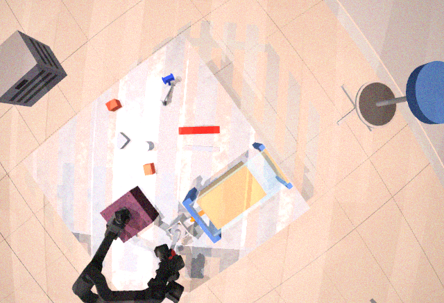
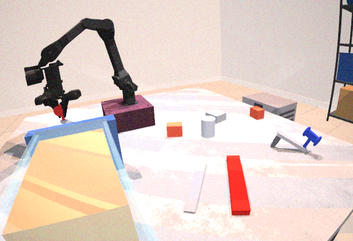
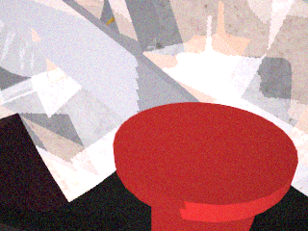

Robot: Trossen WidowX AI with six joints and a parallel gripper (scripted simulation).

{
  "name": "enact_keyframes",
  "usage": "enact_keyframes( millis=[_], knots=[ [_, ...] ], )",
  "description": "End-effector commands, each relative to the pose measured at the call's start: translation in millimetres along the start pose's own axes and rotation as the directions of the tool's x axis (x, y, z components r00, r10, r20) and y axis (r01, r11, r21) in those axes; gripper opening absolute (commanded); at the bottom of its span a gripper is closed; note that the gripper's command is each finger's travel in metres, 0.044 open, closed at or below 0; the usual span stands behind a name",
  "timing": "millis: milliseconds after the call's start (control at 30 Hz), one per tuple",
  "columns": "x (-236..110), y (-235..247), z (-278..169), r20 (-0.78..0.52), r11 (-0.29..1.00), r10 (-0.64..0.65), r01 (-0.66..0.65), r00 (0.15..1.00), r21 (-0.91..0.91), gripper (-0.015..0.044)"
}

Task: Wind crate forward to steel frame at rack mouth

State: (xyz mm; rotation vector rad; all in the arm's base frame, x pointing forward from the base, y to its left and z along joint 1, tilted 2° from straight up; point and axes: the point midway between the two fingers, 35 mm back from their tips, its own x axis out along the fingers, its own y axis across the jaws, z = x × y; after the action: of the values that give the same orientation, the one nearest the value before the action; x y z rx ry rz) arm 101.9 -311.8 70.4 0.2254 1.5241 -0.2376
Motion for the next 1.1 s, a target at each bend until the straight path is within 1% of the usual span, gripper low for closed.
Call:
enact_keyframes(
  millis=[0,1067],
  knots=[
    [-2.5,-9.1,15.3,0.025,1.0,-0.025,0.026,0.999,-0.006,0.0],
    [-4.7,-18.6,55.7,0.029,1.0,-0.026,0.026,0.999,-0.006,0.0]
  ],
)
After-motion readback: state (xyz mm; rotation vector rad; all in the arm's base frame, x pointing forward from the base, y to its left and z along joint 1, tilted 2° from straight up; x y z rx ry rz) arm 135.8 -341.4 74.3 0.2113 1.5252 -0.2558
